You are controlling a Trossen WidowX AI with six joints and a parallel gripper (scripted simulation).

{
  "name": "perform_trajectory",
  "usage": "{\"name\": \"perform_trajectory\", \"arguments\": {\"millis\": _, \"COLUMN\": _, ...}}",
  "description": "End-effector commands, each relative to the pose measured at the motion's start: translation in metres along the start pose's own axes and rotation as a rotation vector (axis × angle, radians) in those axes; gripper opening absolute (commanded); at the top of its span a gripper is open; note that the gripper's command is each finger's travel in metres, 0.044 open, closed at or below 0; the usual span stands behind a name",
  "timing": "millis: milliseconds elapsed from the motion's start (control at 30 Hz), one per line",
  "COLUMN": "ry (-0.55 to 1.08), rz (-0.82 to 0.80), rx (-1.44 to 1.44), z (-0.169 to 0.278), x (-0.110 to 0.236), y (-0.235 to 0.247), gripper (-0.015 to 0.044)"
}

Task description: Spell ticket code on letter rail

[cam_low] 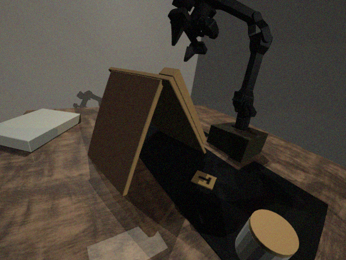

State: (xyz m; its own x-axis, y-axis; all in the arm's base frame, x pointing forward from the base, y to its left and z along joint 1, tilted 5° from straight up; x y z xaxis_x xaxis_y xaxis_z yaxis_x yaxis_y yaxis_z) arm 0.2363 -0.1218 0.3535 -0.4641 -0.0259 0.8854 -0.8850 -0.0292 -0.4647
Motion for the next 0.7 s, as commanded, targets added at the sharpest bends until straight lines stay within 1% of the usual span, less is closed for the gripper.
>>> {"name": "perform_trajectory", "arguments": {"millis": 0, "ry": 0.053, "rz": -0.098, "rx": -0.076, "z": 0.034, "x": -0.044, "y": 0.025, "gripper": 0.0340}}
{"name": "perform_trajectory", "arguments": {"millis": 133, "ry": 0.105, "rz": -0.181, "rx": -0.146, "z": 0.061, "x": -0.083, "y": 0.058, "gripper": 0.0340}}
{"name": "perform_trajectory", "arguments": {"millis": 267, "ry": 0.150, "rz": -0.273, "rx": -0.218, "z": 0.081, "x": -0.119, "y": 0.102, "gripper": 0.0340}}
{"name": "perform_trajectory", "arguments": {"millis": 467, "ry": 0.197, "rz": -0.413, "rx": -0.323, "z": 0.091, "x": -0.164, "y": 0.178, "gripper": 0.0340}}
{"name": "perform_trajectory", "arguments": {"millis": 533, "ry": 0.204, "rz": -0.441, "rx": -0.344, "z": 0.093, "x": -0.175, "y": 0.186, "gripper": 0.0340}}
{"name": "perform_trajectory", "arguments": {"millis": 667, "ry": 0.205, "rz": -0.445, "rx": -0.347, "z": 0.093, "x": -0.176, "y": 0.188, "gripper": 0.0340}}
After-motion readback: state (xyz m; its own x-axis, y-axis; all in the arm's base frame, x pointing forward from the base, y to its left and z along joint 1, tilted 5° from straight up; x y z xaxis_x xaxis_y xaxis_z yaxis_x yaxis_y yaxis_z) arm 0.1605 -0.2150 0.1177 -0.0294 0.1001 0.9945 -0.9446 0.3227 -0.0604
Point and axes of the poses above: the point midway between the two fingers, 35 mm back from their tips, its own x axis back along the fingers, its own y axis across the jaws, z = x × y, the point moved 8 cm from there along x, back along the fingers, and after that the axes turned 11 degrees about -x, right-handed, at the moved point
